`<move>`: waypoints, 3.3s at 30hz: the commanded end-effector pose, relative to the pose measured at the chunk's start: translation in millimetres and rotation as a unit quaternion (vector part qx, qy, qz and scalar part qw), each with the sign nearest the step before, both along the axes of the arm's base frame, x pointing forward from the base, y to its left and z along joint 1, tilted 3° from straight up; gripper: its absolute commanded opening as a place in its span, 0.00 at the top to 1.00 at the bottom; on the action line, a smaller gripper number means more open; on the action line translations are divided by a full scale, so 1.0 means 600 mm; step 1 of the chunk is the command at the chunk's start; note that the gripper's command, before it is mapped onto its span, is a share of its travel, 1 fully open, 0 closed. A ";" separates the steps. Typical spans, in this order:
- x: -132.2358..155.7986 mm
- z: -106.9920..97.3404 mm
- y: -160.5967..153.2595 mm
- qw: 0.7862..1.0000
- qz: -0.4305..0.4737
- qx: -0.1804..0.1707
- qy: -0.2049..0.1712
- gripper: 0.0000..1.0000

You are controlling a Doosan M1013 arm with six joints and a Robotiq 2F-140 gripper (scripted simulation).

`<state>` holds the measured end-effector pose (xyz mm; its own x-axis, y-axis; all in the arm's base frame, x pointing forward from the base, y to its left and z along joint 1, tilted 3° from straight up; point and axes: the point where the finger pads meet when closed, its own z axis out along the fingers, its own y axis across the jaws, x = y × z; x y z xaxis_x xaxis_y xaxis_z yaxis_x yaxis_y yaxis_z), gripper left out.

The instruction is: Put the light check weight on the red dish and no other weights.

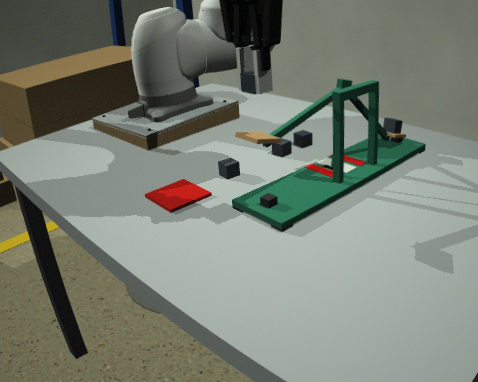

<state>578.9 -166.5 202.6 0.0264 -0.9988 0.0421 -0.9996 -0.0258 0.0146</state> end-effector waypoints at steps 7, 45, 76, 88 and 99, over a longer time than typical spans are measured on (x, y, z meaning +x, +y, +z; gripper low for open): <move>0.000 -0.028 -0.001 1.000 0.000 0.000 0.000 0.76; 0.000 -0.103 -0.005 1.000 0.000 0.000 0.000 0.76; 0.000 -0.105 -0.005 1.000 0.000 0.000 0.000 0.76; 0.000 -0.109 -0.005 1.000 0.000 0.000 0.000 0.76; 0.000 -0.119 -0.004 1.000 0.000 0.000 0.000 0.76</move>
<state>578.7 -169.3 132.9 0.0264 -0.9988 0.0421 -0.9996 -0.0258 0.0147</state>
